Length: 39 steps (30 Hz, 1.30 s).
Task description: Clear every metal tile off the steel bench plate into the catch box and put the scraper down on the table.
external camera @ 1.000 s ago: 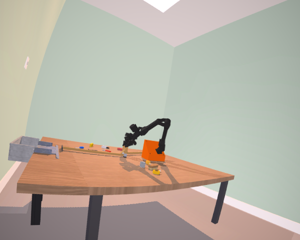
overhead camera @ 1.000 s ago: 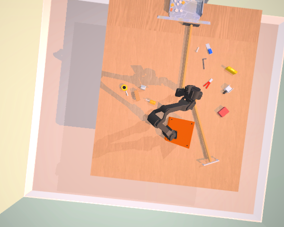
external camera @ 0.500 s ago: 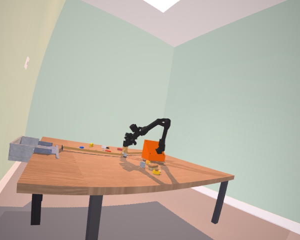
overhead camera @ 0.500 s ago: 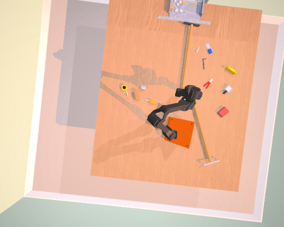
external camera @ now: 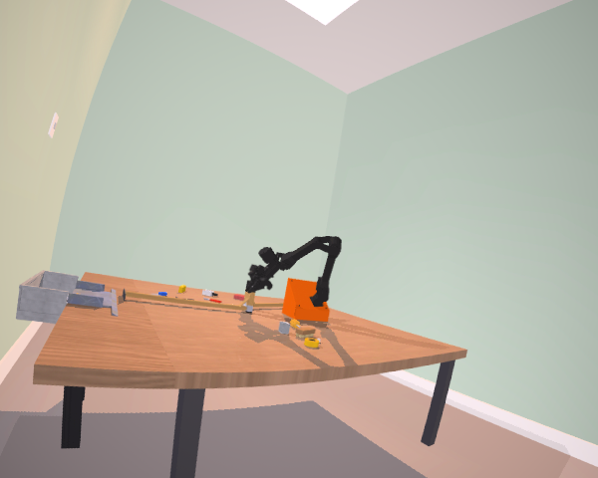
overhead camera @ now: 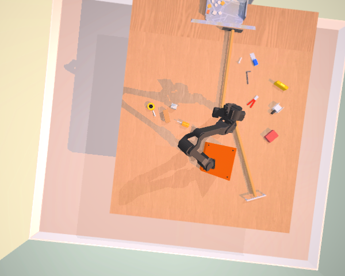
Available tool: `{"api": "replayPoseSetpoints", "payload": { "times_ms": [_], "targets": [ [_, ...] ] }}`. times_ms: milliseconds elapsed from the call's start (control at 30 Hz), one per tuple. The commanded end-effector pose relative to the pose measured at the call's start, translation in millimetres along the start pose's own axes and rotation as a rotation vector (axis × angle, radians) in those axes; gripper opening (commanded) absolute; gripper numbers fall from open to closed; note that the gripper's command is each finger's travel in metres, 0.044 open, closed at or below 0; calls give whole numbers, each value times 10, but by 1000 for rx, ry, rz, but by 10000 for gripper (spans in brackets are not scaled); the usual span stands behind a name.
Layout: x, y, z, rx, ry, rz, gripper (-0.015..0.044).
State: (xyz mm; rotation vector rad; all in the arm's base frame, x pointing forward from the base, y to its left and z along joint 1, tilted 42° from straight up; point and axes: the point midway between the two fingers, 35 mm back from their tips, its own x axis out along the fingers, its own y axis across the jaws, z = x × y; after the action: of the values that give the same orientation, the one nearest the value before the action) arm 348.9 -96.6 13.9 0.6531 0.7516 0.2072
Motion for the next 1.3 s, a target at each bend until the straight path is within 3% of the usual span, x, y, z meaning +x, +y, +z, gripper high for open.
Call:
{"api": "replayPoseSetpoints", "payload": {
  "times_ms": [0,1267],
  "targets": [
    [-1,59,0,-1,3,0,0],
    [-58,569,6,-20,10,-17,0]
  ]
}}
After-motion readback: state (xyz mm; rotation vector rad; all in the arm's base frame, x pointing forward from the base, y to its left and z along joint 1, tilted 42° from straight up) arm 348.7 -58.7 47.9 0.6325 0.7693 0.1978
